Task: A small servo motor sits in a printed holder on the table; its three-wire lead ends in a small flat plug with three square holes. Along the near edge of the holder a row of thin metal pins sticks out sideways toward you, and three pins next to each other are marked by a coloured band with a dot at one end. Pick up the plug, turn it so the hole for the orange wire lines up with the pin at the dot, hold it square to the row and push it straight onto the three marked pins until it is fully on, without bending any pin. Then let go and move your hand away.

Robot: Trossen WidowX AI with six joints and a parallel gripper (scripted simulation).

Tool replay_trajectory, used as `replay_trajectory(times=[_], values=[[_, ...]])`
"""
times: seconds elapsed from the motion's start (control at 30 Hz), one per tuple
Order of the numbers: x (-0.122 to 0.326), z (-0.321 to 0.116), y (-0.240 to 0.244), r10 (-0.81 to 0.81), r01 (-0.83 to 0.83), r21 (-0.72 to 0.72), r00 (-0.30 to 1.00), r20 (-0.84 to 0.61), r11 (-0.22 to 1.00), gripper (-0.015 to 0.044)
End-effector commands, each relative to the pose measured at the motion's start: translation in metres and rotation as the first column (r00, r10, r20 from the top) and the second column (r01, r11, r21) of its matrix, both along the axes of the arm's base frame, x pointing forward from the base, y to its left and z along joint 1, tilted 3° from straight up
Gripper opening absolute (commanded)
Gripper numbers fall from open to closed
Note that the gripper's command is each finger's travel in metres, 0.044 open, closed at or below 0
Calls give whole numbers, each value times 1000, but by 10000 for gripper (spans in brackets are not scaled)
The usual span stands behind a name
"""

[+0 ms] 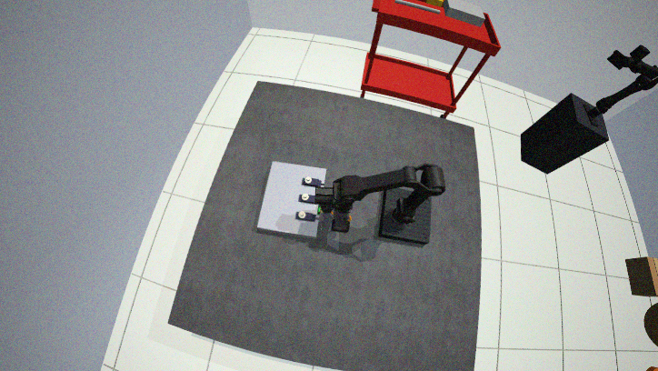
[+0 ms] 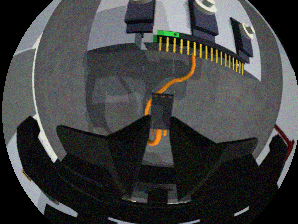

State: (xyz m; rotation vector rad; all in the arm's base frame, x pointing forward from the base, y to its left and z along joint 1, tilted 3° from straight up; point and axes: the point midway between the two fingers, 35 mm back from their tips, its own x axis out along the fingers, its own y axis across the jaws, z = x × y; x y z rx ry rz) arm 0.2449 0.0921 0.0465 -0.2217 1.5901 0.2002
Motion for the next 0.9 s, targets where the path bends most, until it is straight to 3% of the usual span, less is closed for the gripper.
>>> replay_trajectory(times=[0.0, 0.37, 0.87], values=[[0, -6, -1, -6, 6, -5, 1000, 0, 1000, 0], [32, -5, 8, -6, 6, -4, 1000, 2, 1000, 0], [40, -5, 9, -6, 6, -4, 1000, 3, 1000, 0]])
